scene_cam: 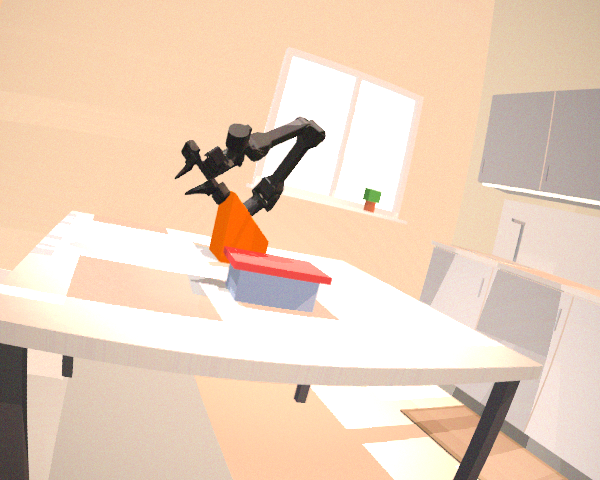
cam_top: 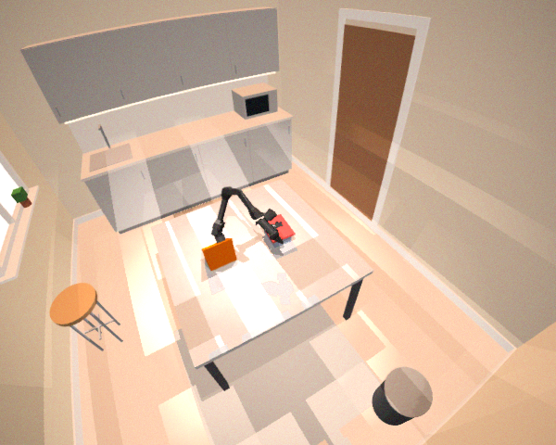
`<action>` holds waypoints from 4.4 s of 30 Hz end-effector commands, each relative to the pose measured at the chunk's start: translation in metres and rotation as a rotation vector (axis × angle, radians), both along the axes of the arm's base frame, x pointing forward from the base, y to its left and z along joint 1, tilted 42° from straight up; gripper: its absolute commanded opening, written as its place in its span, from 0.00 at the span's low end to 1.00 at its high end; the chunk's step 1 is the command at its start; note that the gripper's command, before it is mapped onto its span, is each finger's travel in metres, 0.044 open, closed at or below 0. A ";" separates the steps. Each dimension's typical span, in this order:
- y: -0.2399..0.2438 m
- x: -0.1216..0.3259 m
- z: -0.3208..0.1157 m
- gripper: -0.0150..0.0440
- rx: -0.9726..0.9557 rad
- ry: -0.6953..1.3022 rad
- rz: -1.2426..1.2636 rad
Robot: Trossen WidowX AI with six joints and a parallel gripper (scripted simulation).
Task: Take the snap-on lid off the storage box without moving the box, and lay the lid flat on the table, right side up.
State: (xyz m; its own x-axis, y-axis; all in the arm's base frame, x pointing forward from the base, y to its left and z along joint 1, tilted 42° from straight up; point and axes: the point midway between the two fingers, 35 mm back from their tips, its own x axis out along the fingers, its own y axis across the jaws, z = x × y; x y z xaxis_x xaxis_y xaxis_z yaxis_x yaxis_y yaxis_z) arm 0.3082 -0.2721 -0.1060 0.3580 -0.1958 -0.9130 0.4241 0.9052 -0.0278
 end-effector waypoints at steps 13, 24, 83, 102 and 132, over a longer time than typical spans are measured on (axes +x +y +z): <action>0.123 0.003 0.091 0.65 0.773 -0.416 -0.739; 0.191 -0.019 0.129 0.65 1.301 -0.376 -1.089; 0.267 0.001 0.079 0.65 1.483 -0.296 -1.205; 0.279 0.024 0.063 0.65 1.488 -0.298 -1.204; 0.282 0.028 0.060 0.25 1.490 -0.296 -1.198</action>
State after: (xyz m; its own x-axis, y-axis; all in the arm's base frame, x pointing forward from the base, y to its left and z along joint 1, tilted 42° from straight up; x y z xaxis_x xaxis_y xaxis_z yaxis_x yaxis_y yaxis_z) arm 0.3361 0.0107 -0.0464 0.7993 0.3394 -0.4960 0.5916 -0.5899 0.5496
